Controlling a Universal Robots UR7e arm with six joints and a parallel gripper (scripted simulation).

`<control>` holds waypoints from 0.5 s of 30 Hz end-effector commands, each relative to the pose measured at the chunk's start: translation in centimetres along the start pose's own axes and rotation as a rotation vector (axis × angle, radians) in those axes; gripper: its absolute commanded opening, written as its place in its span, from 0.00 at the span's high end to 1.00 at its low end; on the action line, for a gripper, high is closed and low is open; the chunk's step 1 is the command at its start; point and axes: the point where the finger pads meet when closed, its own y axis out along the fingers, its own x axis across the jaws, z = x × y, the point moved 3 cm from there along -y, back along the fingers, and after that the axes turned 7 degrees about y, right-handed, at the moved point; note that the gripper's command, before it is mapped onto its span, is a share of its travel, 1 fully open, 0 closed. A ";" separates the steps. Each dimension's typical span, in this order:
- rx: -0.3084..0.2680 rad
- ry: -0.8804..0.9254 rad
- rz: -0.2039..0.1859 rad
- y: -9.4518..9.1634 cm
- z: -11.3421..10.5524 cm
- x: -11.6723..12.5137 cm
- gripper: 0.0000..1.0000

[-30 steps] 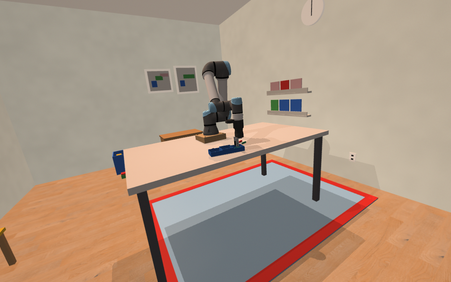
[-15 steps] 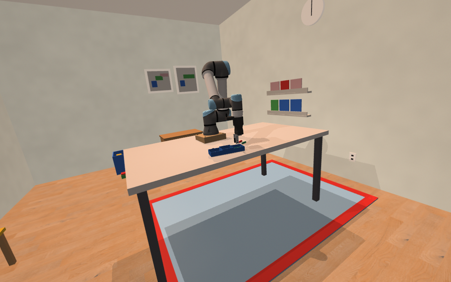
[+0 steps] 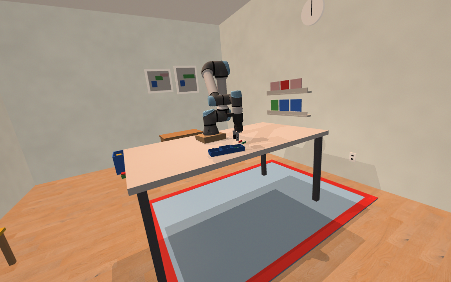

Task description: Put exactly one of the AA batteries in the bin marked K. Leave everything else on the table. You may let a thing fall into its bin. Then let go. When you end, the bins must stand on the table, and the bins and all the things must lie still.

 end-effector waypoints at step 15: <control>0.000 0.000 0.002 -6.9 0.0 -0.1 0.00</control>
